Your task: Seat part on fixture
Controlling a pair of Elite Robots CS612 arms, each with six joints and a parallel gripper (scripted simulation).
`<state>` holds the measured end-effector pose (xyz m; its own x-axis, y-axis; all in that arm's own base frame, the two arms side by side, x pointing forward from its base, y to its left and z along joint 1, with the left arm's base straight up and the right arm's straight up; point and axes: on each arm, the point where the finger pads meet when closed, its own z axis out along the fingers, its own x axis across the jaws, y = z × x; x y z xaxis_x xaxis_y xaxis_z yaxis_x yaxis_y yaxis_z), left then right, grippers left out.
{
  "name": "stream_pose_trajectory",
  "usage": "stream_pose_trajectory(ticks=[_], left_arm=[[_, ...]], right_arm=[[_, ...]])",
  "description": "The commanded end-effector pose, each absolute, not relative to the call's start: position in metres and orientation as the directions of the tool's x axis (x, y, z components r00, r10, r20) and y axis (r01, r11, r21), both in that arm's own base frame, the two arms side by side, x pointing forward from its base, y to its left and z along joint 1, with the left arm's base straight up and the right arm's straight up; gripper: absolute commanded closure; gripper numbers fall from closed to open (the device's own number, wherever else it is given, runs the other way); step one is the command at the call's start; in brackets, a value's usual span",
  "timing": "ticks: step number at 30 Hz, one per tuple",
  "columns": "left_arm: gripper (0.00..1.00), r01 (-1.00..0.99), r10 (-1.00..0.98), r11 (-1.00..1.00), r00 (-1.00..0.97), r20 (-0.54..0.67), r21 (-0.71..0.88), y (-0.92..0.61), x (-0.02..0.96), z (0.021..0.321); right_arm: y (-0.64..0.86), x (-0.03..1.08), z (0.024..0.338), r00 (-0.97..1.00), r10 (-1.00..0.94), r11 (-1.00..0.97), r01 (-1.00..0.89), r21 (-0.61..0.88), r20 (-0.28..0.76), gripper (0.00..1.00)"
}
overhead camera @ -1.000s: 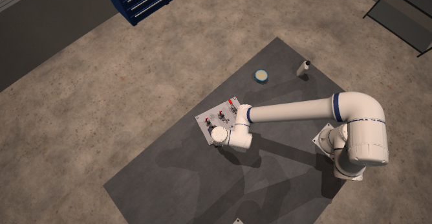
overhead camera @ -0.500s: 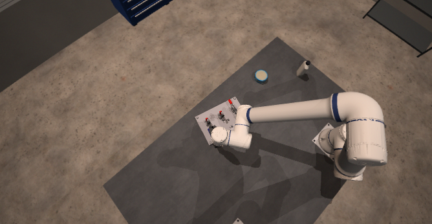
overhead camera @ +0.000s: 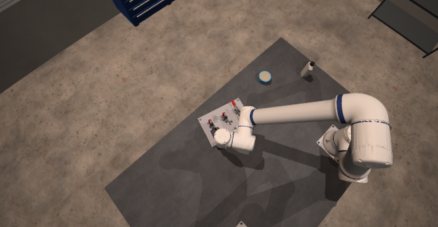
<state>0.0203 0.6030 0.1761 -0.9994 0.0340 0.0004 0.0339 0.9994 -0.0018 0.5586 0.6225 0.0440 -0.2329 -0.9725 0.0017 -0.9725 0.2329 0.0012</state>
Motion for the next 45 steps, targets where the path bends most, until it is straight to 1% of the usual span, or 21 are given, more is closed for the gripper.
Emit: stream_pose_trajectory(ticks=[1, 45], left_arm=[[0.00, 0.034, 0.034, 0.999, -0.999, 0.000, 0.000, 0.6036, 0.0205, 0.1770], [0.00, 0.034, 0.034, 0.999, -0.999, 0.000, 0.000, 0.6036, 0.0205, 0.1770]], right_arm=[[0.6230, 0.5592, 0.0454, -0.233, -0.972, 0.233, -0.972, 0.000, 0.000, 1.00], [0.6236, 0.5599, 0.0418, -0.233, -0.972, 0.233, -0.972, 0.000, 0.000, 1.00]])
